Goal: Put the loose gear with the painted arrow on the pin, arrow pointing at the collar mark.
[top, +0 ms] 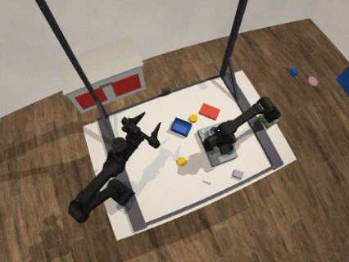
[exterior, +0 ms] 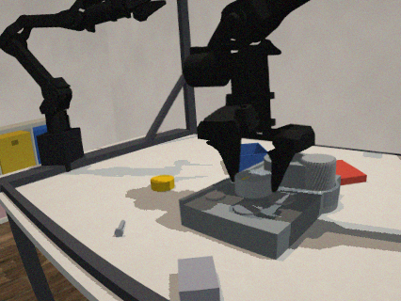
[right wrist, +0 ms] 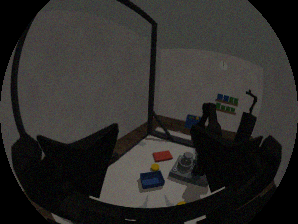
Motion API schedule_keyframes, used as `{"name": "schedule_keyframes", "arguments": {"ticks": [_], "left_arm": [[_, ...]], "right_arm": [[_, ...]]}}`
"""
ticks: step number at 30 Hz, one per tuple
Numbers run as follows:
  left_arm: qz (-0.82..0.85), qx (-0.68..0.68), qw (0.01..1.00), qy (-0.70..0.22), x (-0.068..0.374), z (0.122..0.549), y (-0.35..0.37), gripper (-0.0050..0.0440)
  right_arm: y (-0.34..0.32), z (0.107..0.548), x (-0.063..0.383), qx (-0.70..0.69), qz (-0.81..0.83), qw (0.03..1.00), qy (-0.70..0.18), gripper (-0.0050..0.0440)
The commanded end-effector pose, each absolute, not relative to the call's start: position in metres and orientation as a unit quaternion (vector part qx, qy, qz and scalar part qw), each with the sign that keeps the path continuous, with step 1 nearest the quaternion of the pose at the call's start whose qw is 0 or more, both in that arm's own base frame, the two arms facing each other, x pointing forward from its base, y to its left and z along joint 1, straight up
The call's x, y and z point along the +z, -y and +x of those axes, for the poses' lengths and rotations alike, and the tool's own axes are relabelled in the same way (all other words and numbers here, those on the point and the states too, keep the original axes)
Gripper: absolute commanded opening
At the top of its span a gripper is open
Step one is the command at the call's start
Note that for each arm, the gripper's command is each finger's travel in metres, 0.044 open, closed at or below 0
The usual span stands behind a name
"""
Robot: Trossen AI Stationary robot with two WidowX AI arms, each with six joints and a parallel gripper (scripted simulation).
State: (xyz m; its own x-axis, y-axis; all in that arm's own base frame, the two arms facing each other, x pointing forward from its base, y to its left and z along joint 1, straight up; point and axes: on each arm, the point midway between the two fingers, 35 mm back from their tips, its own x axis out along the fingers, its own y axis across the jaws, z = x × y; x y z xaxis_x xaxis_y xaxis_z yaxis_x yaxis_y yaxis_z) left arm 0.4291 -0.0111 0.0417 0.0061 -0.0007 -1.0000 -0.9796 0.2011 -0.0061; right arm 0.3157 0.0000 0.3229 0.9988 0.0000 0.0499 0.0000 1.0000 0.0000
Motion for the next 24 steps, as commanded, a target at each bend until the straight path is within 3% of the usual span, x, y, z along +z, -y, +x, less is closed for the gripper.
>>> {"name": "schedule_keyframes", "arguments": {"ticks": [1,3,4,24], "left_arm": [[-0.453,0.445,0.552,-0.541,0.045,0.43,0.01,0.0375],[-0.453,0.445,0.552,-0.54,0.046,0.431,0.01,0.0375],[-0.453,0.445,0.552,-0.541,0.046,0.431,0.01,0.0],[-0.452,0.445,0.552,-0.541,0.056,0.431,0.011,0.0]], "right_arm": [[0.0,0.314,0.331,0.0,0.0,0.999,0.035,0.04],[0.0,0.314,0.331,0.0,0.0,0.999,0.035,0.04],[0.0,0.314,0.331,0.0,0.0,0.999,0.035,0.04],[0.0,0.314,0.331,0.0,0.0,0.999,0.035,0.04]]}}
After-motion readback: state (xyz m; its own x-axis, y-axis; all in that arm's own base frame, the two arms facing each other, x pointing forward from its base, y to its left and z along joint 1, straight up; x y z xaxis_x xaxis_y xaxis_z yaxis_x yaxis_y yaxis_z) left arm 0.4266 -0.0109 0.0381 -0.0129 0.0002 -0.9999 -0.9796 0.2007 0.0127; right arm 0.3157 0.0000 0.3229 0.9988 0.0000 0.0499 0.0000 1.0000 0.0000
